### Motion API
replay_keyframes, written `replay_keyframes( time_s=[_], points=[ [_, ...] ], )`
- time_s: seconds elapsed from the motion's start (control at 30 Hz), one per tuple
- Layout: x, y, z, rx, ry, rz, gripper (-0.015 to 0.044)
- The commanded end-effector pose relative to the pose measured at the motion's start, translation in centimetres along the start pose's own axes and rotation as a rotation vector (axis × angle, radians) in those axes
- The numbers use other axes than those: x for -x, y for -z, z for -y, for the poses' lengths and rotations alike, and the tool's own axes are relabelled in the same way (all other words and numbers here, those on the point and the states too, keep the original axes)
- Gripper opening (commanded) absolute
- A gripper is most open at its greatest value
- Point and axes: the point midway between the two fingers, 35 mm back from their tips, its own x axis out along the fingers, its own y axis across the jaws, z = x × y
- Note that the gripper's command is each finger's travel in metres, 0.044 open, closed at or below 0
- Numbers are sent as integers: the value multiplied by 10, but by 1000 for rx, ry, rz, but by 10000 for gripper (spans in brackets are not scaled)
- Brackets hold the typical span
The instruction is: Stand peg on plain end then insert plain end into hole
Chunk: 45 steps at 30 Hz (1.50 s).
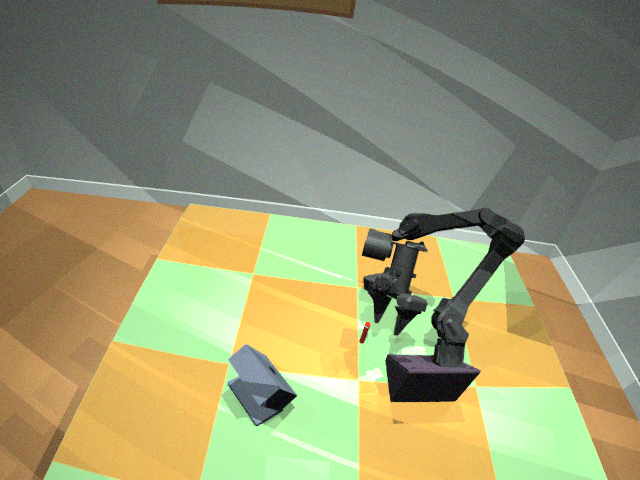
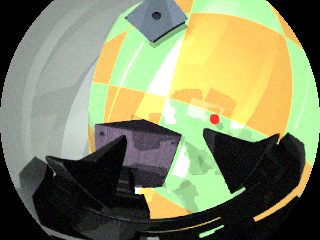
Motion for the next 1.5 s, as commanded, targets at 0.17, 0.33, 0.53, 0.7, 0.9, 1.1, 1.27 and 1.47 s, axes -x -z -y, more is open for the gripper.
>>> replay_keyframes(
  time_s=[0.17,0.33,0.53,0.7,0.9,1.1,1.27,1.47],
  points=[
    [1,-2,12,15,166,-195,440],
    [3,-8,19,45,295,-280,440],
    [9,-23,25,97,475,-339,440],
    [13,-31,26,124,555,-348,440],
    [13,-31,26,124,555,-348,440],
    [1,-27,34,126,555,-348,440],
    [-3,-25,37,126,555,-348,440],
    [-10,-24,41,126,553,-347,440]
  ],
)
